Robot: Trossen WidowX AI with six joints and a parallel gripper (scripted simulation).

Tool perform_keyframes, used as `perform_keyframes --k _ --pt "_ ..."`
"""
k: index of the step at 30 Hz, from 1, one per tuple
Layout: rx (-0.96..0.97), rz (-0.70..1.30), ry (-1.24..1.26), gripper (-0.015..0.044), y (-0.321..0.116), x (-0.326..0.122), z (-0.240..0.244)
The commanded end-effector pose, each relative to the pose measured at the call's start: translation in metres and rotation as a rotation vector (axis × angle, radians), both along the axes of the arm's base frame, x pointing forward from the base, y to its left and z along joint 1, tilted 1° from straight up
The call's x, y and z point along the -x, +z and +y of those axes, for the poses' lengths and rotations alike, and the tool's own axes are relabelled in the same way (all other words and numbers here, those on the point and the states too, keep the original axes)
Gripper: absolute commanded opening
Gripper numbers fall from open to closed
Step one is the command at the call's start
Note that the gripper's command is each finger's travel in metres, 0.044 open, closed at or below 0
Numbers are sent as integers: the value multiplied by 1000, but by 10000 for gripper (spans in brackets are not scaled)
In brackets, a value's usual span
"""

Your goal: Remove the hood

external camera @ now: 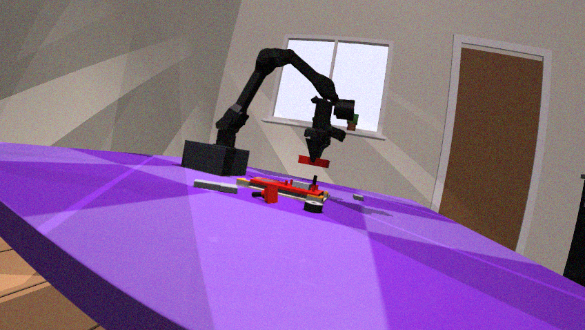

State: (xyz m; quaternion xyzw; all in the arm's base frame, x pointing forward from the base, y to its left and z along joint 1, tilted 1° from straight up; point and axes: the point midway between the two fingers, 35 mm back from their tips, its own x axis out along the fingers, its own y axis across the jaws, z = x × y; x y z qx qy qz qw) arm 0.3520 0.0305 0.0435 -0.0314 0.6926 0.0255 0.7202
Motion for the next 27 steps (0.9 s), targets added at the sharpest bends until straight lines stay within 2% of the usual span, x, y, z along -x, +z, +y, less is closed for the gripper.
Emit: perform_keyframes --k 1,20,27 --pt "2 7 -3 0 -2 7 20" --pt "-6 10 -5 0 0 53 120" --pt "-7 11 -5 0 -1 58 127"
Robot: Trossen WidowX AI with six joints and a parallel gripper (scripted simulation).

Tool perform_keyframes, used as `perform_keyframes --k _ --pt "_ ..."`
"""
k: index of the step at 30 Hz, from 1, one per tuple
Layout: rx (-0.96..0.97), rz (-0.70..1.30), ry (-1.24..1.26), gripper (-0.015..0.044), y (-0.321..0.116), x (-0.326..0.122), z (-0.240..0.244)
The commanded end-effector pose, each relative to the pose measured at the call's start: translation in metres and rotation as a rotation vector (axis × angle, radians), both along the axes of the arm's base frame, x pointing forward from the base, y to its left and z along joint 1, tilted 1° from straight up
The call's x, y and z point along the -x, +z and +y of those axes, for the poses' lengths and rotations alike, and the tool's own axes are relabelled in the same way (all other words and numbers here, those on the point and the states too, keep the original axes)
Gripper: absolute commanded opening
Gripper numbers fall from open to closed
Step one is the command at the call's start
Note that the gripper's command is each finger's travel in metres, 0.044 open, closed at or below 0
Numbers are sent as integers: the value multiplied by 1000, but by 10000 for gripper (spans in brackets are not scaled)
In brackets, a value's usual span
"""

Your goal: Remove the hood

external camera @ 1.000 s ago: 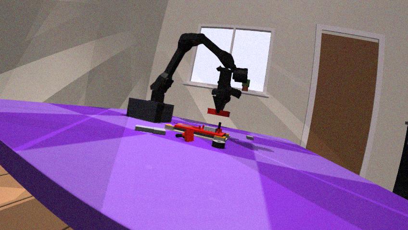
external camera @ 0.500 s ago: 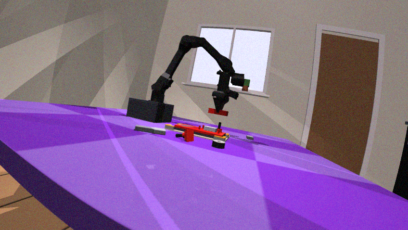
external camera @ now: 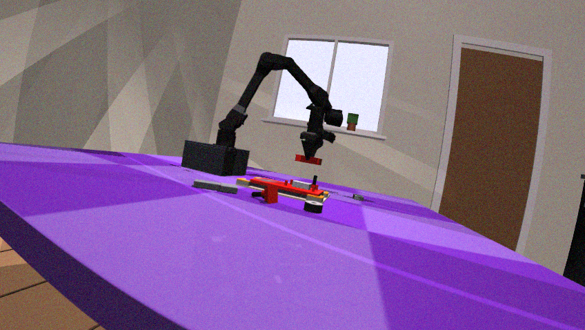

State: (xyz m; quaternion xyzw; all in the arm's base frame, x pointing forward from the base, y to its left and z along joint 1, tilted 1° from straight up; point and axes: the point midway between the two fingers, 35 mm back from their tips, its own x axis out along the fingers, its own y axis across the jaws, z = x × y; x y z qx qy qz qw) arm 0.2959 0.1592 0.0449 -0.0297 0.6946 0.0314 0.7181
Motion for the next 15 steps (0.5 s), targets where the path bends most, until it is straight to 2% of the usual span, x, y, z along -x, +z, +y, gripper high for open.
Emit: perform_keyframes --k 1,15 --pt "4 5 -11 0 -4 1 -1" --pt "4 4 -11 0 -17 0 -1"
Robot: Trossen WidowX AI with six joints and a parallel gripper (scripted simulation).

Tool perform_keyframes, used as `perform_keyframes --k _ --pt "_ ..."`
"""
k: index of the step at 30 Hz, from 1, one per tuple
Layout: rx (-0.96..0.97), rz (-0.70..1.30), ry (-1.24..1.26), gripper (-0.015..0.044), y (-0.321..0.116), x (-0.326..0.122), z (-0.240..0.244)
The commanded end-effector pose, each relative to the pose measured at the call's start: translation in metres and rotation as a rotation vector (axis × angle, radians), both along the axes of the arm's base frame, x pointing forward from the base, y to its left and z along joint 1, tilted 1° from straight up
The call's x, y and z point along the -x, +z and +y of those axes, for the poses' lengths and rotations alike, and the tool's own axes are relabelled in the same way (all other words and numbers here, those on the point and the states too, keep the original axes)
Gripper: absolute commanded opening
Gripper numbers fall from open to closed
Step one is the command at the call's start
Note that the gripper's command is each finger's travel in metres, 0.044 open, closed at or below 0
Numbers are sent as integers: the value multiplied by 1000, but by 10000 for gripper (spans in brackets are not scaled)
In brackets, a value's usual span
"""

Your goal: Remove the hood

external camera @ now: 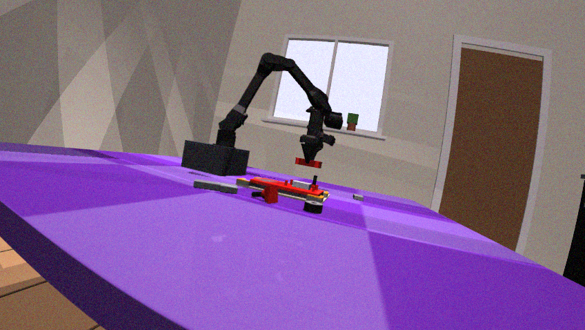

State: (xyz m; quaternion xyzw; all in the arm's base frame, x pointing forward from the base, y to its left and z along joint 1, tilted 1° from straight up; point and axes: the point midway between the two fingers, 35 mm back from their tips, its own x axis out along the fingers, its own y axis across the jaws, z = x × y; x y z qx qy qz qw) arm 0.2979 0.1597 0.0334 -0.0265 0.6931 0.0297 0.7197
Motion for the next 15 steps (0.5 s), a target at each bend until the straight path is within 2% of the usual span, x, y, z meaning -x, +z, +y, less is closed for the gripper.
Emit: perform_keyframes --k 1,15 --pt "6 9 -4 0 -7 2 -1" --pt "6 9 -4 0 -20 1 -1"
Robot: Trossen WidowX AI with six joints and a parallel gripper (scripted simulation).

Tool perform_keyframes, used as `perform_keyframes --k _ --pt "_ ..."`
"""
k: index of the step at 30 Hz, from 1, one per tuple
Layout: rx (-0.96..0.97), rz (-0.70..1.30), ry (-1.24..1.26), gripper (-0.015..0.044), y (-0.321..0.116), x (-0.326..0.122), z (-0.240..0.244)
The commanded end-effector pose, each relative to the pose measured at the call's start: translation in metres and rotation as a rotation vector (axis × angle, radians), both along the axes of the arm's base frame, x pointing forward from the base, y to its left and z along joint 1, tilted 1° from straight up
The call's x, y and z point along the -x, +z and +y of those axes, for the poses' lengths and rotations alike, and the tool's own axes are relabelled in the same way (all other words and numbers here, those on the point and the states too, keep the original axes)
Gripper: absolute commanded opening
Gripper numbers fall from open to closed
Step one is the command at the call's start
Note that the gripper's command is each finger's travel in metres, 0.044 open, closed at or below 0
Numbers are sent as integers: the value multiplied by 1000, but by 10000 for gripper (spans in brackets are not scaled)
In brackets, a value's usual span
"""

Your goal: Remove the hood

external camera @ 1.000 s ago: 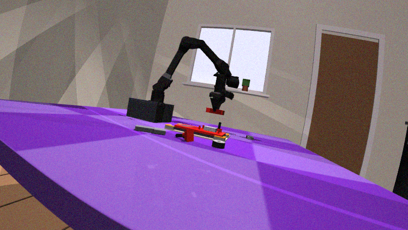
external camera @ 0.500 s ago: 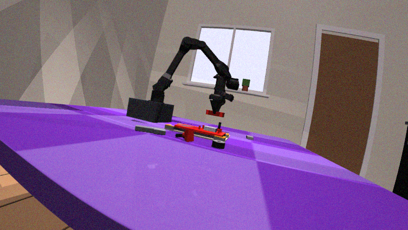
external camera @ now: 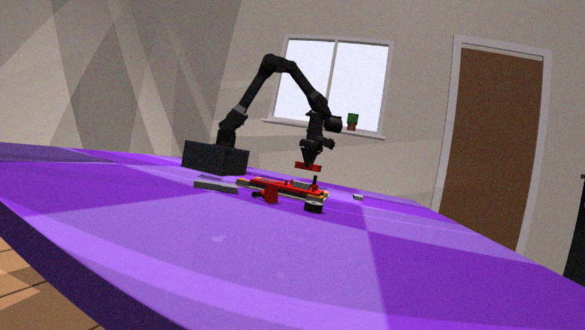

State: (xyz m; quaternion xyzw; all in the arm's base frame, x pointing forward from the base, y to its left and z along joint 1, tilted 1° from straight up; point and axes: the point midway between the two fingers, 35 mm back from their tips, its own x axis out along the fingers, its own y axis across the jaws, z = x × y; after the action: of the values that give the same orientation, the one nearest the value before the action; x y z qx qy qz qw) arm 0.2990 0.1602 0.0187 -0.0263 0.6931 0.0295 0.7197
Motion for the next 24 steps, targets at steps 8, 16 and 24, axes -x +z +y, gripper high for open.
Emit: perform_keyframes --k 8,16,24 --pt "6 9 -3 0 -14 2 -1" --pt "6 9 -3 0 -21 2 -2" --pt "6 9 -3 0 -29 2 -2"
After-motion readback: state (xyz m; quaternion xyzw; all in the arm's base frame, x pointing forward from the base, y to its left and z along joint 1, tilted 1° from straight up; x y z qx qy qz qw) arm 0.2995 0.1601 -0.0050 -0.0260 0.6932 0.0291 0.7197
